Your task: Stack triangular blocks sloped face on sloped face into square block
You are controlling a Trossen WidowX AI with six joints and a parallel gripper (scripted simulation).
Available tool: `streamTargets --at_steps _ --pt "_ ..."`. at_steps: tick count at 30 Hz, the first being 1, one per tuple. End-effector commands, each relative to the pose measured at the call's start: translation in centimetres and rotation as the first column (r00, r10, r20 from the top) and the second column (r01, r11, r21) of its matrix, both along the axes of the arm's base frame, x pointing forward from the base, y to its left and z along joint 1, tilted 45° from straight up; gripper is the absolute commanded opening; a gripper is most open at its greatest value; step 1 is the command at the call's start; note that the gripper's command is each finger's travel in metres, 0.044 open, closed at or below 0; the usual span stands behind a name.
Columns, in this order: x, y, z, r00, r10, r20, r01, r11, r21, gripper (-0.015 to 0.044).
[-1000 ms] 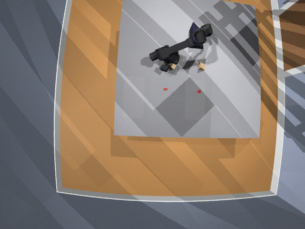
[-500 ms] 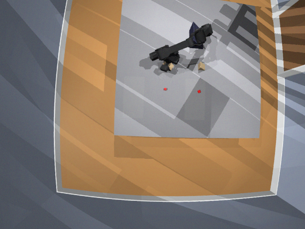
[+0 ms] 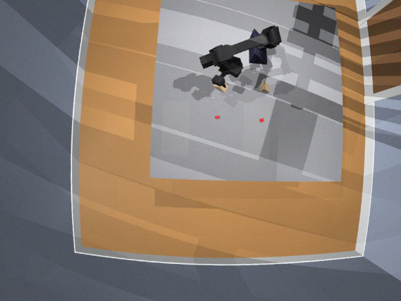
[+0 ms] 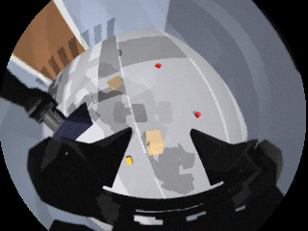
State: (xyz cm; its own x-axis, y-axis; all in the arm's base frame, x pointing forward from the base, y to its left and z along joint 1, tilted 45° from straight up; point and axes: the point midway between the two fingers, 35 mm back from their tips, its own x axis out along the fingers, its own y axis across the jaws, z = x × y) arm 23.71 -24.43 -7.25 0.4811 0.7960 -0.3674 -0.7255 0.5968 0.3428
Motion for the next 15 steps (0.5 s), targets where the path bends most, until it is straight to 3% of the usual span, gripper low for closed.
streamTargets --at_steps 1,5,8,12,15 --pt "0.2 1.0 -0.3 0.998 0.053 -0.04 -0.053 0.999 -0.013 0.044" --pt "1.1 4.7 -1.0 0.918 0.273 -0.289 -0.323 0.936 -0.142 0.044" --pt "1.8 6.5 -1.4 0.813 0.331 -0.48 -0.494 0.828 -0.265 0.044" --pt "3.4 7.7 -1.2 0.704 0.248 -0.665 -0.647 0.61 -0.458 0.044" --pt "4.7 8.2 -0.5 0.688 0.141 -0.712 -0.682 0.461 -0.568 0.044"
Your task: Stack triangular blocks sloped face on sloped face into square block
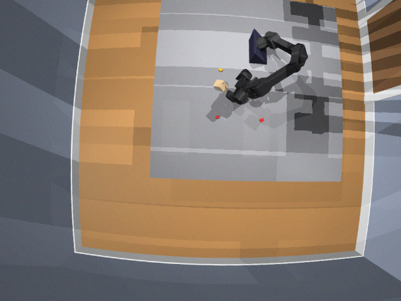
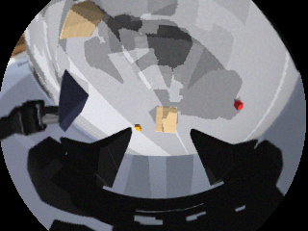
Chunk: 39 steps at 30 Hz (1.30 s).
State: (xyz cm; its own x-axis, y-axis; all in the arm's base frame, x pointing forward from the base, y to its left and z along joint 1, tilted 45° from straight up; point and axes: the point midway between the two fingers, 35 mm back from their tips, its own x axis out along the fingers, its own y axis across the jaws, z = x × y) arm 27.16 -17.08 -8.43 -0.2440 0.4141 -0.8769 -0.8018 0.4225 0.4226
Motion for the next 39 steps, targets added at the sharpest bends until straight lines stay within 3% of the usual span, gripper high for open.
streamTargets --at_steps 1,12,21,39 --pt "1.4 0.9 0.7 0.996 0.072 -0.053 -0.085 0.946 -0.313 0.044" --pt "1.3 0.9 0.5 0.996 0.072 -0.053 -0.085 0.946 -0.313 0.044" --pt "-1.9 2.0 -8.6 0.996 0.072 -0.054 -0.085 0.946 -0.313 0.044" --pt "-1.7 1.9 -8.8 0.996 0.072 -0.054 -0.085 0.946 -0.313 0.044"
